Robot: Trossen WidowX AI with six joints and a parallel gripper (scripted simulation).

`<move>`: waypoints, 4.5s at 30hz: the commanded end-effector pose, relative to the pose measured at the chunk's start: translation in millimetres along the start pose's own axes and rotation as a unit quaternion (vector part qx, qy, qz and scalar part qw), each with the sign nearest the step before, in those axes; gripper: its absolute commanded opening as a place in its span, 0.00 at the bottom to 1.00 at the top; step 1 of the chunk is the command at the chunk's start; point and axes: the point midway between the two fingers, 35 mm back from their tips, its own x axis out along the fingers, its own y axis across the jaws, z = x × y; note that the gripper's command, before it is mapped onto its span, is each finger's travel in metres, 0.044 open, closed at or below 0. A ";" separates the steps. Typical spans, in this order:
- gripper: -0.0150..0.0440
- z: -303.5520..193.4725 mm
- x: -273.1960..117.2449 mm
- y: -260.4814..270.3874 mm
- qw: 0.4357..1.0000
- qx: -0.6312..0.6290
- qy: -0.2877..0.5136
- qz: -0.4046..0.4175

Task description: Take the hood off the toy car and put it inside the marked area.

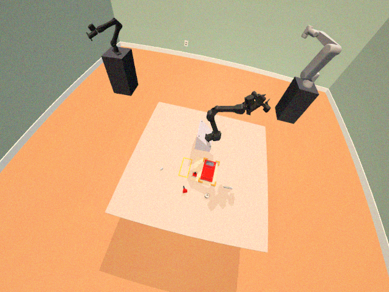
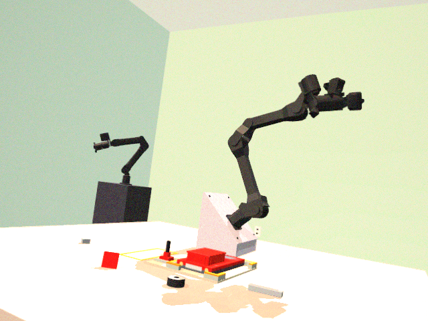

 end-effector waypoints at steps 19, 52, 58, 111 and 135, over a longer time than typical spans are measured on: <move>1.00 -183.2 6.8 -192.9 0.928 -0.009 0.258 -0.268; 1.00 -300.2 -413.2 -335.8 0.522 0.224 0.486 -0.664; 1.00 -296.8 -506.0 -289.3 0.419 0.334 0.441 -0.720; 1.00 -321.2 -627.9 -156.1 0.254 0.546 0.235 -0.763; 1.00 -339.8 -633.1 -159.0 0.254 0.547 0.234 -0.763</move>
